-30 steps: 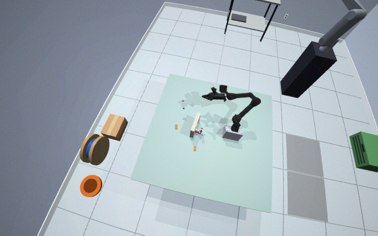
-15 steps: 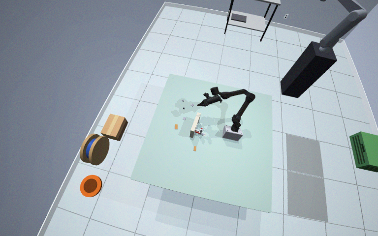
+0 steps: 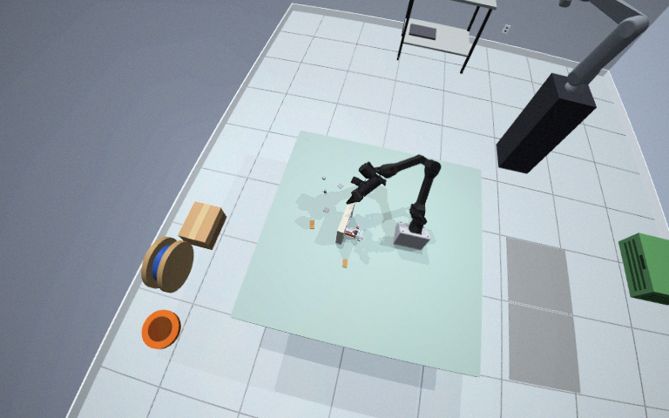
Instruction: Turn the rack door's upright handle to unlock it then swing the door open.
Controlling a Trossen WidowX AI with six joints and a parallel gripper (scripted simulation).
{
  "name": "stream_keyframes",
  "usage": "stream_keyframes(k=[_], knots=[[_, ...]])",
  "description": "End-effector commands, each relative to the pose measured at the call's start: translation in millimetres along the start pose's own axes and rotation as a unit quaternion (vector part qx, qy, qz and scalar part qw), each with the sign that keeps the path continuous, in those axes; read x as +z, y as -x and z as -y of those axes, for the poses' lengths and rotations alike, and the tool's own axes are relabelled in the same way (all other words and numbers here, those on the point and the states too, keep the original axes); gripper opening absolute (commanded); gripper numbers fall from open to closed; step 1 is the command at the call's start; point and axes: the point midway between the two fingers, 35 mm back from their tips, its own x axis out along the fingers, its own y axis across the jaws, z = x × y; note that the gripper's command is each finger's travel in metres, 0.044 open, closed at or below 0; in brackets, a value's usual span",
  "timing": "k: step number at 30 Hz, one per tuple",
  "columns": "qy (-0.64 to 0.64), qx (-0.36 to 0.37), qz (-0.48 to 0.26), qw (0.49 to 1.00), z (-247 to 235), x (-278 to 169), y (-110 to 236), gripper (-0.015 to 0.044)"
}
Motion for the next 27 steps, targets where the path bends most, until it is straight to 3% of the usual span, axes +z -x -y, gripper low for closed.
stream_keyframes(k=[1, 27], knots=[[0.004, -0.032, -0.043, 0.999, -5, -15, -11, 0.0284], [0.085, -0.249, -0.219, 0.94, -13, -95, -47, 0.0284]])
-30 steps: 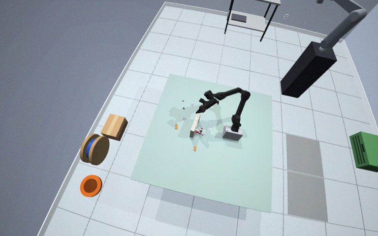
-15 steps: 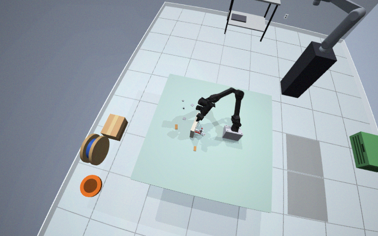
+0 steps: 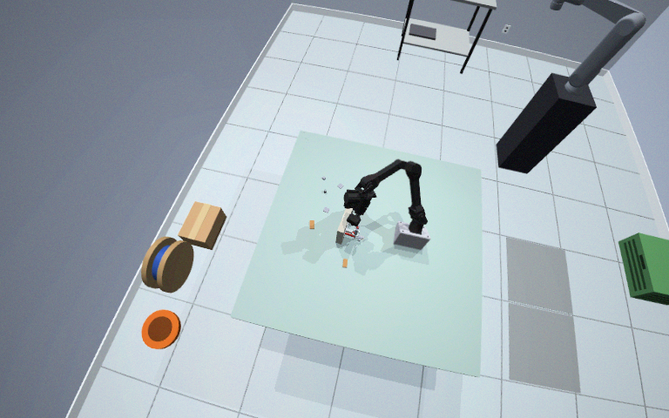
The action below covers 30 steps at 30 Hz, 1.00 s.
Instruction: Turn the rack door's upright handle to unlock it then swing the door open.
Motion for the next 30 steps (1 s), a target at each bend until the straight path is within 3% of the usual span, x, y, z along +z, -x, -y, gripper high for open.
stream_keyframes(k=[1, 12, 30], knots=[[0.015, -0.046, -0.019, 0.999, -5, -9, -5, 0.0284], [0.061, -0.151, -0.049, 0.985, -12, -27, -15, 0.0284], [0.062, -0.152, -0.049, 0.985, -7, -28, -35, 0.0284]])
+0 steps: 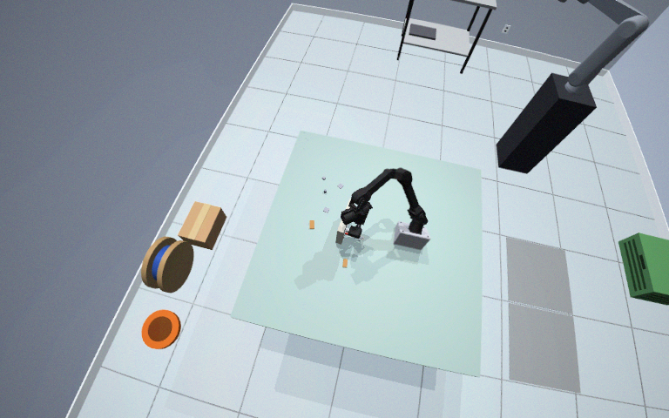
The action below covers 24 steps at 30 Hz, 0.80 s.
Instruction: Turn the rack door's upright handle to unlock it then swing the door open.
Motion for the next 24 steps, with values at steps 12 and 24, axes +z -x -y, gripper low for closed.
stream_keyframes(k=[12, 24], knots=[[0.002, -0.002, 0.0, 1.0, 0, 0, -27, 0.0284], [0.002, -0.003, 0.001, 1.0, 1, 0, -47, 0.0284]])
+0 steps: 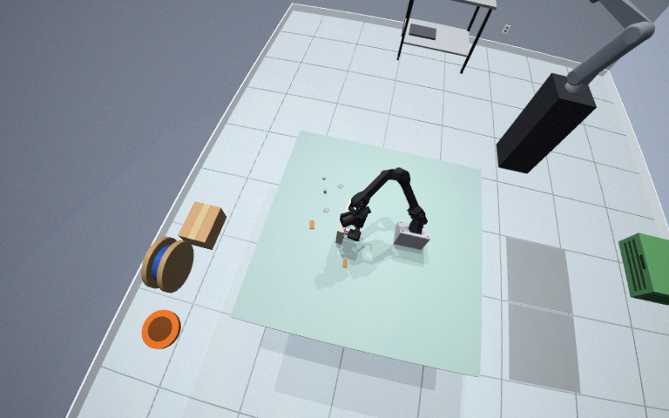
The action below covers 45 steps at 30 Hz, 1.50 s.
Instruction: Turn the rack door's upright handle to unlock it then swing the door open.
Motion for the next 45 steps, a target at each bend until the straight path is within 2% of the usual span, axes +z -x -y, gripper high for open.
stream_keyframes(k=[1, 8, 16, 25, 30, 37, 45], knots=[[0.002, -0.002, 0.0, 1.0, 1.0, -1.0, -8.9, 0.0284], [0.002, -0.003, 0.0, 1.0, 1.7, -1.8, -17.7, 0.0284], [0.002, -0.003, 0.0, 1.0, 1.7, -1.8, -17.7, 0.0074], [0.002, -0.003, 0.0, 1.0, 1.7, -1.8, -17.7, 0.0014], [0.018, -0.003, 0.0, 1.0, 1.7, -1.8, -17.7, 0.0012], [0.185, -0.003, 0.0, 0.983, 1.7, -1.8, -17.7, 0.0012], [0.374, -0.003, -0.001, 0.927, 1.7, -1.8, -17.7, 0.0012]])
